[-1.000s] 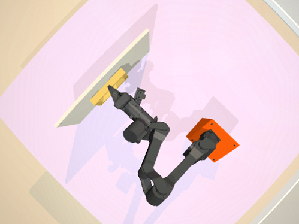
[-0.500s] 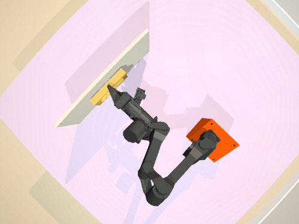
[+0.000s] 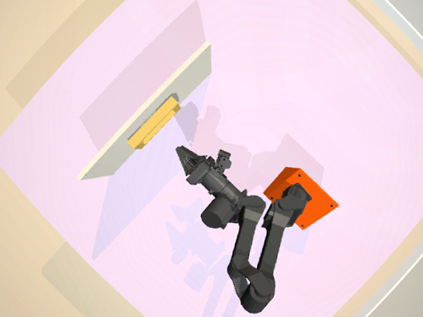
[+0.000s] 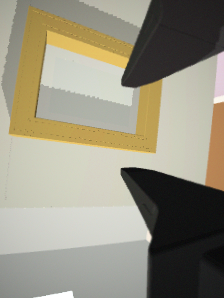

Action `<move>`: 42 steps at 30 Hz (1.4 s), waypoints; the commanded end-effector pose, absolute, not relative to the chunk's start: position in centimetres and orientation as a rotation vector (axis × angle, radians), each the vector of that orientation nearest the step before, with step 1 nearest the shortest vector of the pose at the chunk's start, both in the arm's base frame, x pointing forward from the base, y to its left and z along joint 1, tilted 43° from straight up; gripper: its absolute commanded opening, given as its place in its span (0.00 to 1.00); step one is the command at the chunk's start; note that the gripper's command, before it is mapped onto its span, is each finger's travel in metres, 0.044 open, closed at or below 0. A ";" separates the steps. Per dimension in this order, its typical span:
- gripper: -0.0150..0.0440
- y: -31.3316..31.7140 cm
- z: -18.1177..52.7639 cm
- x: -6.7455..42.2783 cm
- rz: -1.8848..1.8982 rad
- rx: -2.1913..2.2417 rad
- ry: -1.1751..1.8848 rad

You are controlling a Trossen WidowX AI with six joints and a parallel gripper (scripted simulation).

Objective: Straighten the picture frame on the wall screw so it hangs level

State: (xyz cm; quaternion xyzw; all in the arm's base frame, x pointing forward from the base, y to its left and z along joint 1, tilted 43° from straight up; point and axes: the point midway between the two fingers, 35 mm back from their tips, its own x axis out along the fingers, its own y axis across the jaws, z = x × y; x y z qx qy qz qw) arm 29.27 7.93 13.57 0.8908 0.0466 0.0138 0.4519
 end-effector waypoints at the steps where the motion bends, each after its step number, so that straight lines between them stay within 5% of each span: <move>1: 0.69 7.9 13.6 29.2 0.034 2.200 0.115; 28: 0.69 5.7 17.5 20.7 0.038 2.023 0.105; 42: 0.69 5.6 17.5 20.4 0.038 2.019 0.105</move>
